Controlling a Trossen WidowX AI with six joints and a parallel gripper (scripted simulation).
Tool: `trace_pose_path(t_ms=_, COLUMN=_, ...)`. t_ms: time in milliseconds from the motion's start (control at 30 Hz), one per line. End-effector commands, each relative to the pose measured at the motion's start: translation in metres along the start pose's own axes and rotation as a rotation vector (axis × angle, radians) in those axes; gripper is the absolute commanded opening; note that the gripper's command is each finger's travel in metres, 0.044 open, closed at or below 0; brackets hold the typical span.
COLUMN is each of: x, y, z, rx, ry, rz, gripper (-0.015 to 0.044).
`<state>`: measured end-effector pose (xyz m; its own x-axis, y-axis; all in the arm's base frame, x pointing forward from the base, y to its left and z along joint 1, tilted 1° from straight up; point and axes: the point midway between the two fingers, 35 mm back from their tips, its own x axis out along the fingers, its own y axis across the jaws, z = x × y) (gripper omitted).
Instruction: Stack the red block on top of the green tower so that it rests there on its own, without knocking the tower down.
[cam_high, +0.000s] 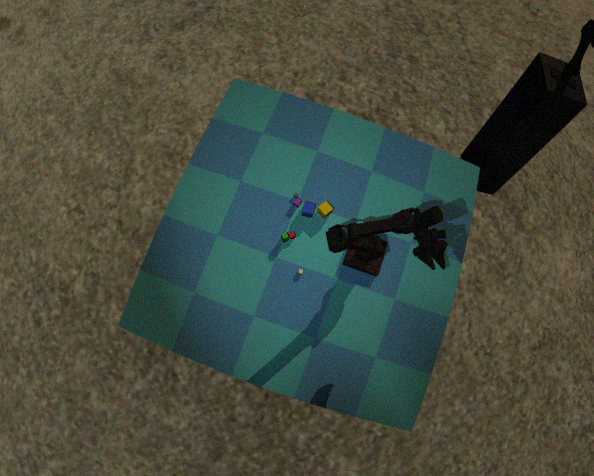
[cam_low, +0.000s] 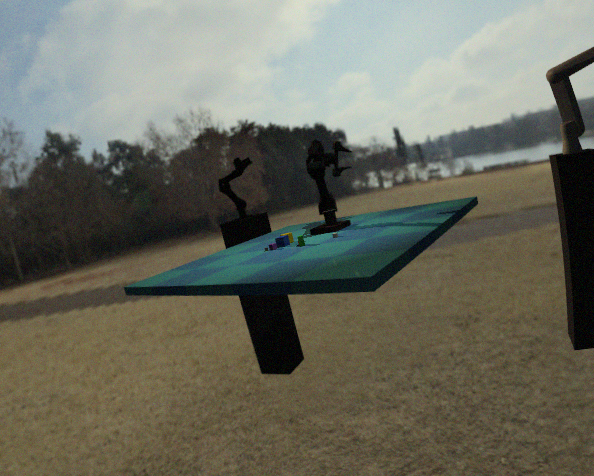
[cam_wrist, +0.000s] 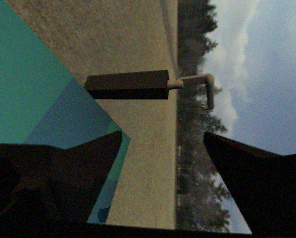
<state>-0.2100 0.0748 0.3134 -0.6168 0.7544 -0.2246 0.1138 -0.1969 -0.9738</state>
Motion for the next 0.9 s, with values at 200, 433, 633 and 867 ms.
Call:
trace_pose_path(t_ms=200, x=-0.016, y=0.014, z=0.038, rx=-0.051, ry=-0.175, rz=0.053, gripper=0.044)
trace_pose_path(t_ms=433, x=-0.047, y=0.035, z=0.082, rx=-0.131, ry=-0.39, rz=0.123, gripper=0.044)
trace_pose_path(t_ms=633, x=-0.081, y=0.056, z=0.113, rx=-0.211, ry=-0.568, rz=0.183, gripper=0.044)
trace_pose_path(t_ms=867, x=-0.129, y=0.082, z=0.137, rx=-0.31, ry=-0.764, rz=0.249, gripper=0.044)
